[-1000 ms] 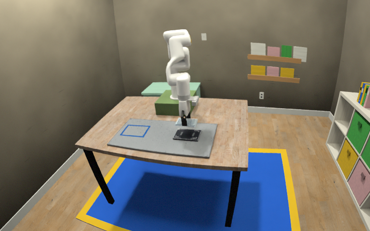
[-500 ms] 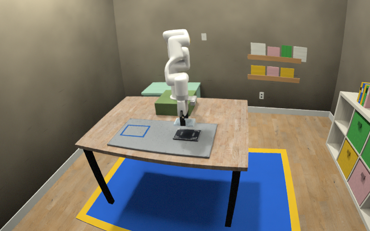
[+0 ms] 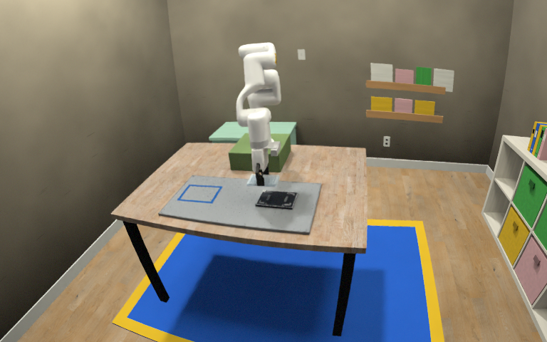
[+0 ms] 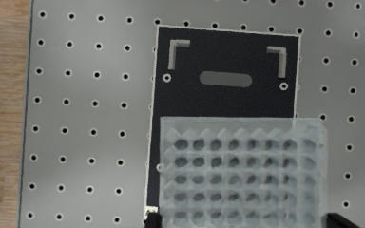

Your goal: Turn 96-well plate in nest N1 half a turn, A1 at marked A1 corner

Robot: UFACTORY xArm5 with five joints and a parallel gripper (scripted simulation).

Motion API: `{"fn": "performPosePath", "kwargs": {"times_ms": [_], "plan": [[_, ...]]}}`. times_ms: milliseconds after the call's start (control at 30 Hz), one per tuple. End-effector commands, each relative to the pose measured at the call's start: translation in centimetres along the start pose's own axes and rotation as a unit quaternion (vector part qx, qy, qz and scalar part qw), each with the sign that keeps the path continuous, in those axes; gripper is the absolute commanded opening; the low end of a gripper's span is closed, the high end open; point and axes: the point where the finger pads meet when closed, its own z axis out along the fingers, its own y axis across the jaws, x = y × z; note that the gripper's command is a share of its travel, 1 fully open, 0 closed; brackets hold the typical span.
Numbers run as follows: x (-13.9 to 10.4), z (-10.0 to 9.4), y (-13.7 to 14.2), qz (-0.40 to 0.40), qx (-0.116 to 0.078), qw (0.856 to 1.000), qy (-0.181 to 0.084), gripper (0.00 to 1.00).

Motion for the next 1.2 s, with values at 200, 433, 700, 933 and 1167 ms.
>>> {"fn": "performPosePath", "kwargs": {"times_ms": [200, 433, 700, 933, 1167], "plan": [[-3.5, 0.0, -0.1, 0.0, -0.003, 1.0, -0.003, 0.0], [-5.1, 0.0, -0.2, 0.0, -0.003, 1.0, -0.003, 0.0], [-7.8, 0.1, -0.3, 0.0, -0.003, 1.0, -0.003, 0.0], [-9.5, 0.1, -0.4, 0.0, -0.003, 1.0, -0.003, 0.0], [-11.8, 0.2, -0.5, 0.0, -0.003, 1.0, -0.003, 0.0]]}}
